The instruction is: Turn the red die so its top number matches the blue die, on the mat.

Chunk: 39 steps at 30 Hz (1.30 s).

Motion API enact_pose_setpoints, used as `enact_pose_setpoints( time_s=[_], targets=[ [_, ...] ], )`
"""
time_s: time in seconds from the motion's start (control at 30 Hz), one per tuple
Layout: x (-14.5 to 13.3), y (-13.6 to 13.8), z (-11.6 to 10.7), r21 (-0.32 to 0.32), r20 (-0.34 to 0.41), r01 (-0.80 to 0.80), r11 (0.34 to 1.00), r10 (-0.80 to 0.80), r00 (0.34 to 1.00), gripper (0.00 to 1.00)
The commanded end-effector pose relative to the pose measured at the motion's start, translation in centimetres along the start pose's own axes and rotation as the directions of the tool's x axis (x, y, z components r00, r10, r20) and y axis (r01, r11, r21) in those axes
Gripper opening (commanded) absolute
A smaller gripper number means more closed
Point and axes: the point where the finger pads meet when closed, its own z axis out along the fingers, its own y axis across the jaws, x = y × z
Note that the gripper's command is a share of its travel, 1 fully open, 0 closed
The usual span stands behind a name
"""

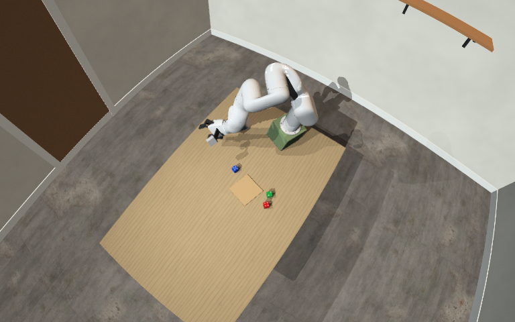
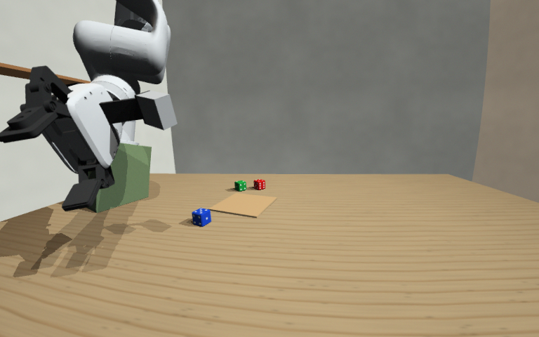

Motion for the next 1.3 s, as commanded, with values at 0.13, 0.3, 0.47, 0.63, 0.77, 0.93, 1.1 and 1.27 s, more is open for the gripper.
enact_pose_setpoints(
  time_s=[0.13,0.3,0.47,0.63,0.77,0.93,1.1,1.27],
  targets=[
    [3.1,-3.7,-0.8,0.214,0.004,0.057,0.975,-0.059,0.998,1.00],
    [5.0,-5.8,-2.2,0.335,-0.011,0.096,0.937,-0.097,0.995,1.00],
    [7.0,-7.8,-4.1,0.451,-0.036,0.137,0.882,-0.135,0.990,1.00],
    [8.9,-9.4,-6.3,0.554,-0.069,0.178,0.813,-0.168,0.983,1.00],
    [9.8,-10.1,-7.6,0.600,-0.088,0.199,0.775,-0.183,0.979,1.00],
    [11.4,-11.2,-10.0,0.678,-0.127,0.238,0.695,-0.208,0.970,1.00],
    [13.3,-12.3,-13.5,0.760,-0.184,0.288,0.582,-0.233,0.955,1.00],
    [14.5,-12.7,-16.2,0.807,-0.228,0.324,0.494,-0.246,0.942,1.00]
  ],
)
